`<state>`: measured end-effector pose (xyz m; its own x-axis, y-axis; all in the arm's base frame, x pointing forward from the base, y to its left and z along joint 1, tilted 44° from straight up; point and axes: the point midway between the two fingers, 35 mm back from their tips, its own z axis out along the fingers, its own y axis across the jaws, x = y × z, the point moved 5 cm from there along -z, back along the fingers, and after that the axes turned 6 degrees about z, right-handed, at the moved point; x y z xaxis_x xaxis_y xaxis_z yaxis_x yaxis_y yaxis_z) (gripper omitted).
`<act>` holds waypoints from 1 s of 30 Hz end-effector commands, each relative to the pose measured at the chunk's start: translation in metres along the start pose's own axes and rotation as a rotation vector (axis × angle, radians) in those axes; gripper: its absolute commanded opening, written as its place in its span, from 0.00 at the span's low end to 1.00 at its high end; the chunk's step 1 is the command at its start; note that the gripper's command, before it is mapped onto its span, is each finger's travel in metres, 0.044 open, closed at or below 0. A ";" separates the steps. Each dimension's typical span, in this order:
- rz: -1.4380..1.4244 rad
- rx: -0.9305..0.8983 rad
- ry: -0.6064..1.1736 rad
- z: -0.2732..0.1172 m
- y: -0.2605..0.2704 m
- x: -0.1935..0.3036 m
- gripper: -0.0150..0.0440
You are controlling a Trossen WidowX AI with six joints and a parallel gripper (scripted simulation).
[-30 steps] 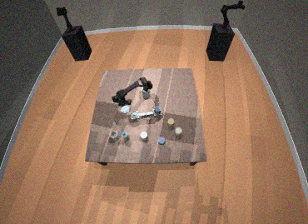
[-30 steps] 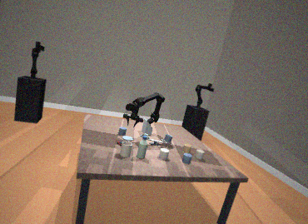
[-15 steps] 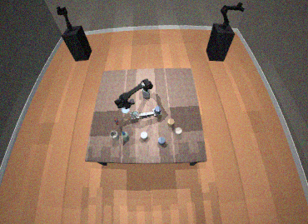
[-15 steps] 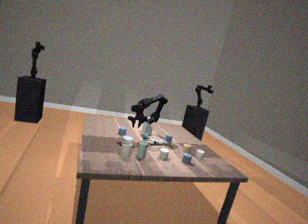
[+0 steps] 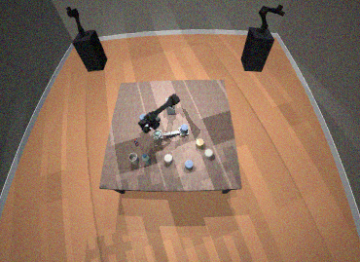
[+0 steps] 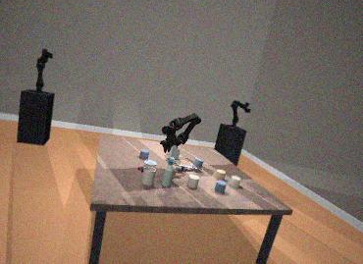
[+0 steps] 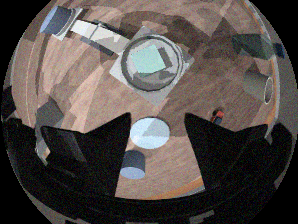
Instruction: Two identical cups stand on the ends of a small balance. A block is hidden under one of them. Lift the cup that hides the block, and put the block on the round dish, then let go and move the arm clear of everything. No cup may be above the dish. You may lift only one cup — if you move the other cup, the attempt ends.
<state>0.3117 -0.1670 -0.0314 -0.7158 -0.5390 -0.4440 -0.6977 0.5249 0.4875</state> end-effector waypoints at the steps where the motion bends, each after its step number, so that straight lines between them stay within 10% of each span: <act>1: -0.140 -0.003 -0.009 -0.002 0.003 -0.016 0.69; 30: -0.433 -0.016 -0.026 0.025 0.012 -0.049 0.69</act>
<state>0.3378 -0.1218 -0.0186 -0.3533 -0.6934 -0.6279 -0.9351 0.2421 0.2588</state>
